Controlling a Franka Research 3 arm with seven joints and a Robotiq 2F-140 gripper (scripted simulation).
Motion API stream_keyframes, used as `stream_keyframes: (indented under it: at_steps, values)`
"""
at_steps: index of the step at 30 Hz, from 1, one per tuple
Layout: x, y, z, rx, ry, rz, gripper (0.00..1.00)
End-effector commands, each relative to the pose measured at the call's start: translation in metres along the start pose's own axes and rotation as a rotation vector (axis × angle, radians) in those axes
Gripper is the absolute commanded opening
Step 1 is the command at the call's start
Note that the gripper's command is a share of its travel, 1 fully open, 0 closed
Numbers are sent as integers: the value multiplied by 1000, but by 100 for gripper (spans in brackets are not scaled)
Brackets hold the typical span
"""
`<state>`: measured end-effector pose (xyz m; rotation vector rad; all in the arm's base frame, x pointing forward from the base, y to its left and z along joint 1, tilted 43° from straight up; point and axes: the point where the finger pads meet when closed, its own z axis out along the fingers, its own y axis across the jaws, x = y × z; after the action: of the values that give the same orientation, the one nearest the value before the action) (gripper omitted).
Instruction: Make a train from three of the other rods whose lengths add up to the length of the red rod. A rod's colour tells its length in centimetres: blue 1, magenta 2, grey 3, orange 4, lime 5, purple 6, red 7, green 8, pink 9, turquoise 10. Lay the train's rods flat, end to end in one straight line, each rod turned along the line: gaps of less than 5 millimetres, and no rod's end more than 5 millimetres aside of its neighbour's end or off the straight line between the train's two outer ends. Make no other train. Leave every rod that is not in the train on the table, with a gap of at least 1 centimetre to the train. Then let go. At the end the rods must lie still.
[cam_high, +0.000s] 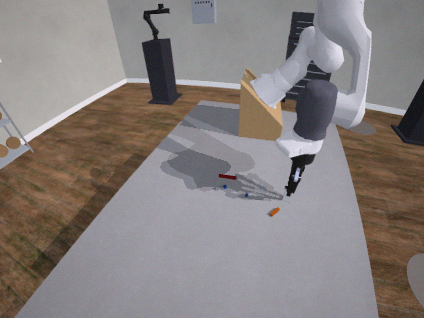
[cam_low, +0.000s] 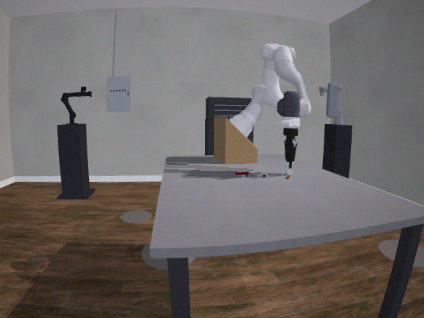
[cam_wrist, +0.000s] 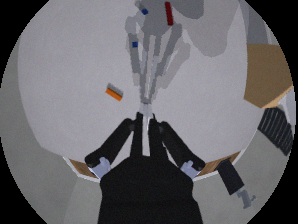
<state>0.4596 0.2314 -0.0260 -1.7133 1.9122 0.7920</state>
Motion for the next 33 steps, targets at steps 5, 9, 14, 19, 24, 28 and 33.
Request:
stream_keyframes:
  at_steps: [5, 9, 14, 19, 24, 28, 33]
  values:
    - [0, -1, -3, 4, -1, 5, 3]
    - [0, -1, -10, 4, -1, 5, 3]
    - [0, -1, -42, 4, -1, 5, 3]
    - [0, -1, -79, 4, -1, 5, 3]
    - [0, -1, -93, 4, -1, 5, 3]
    - [1, -1, -100, 4, -1, 5, 3]
    - [1, -1, -100, 4, -1, 5, 3]
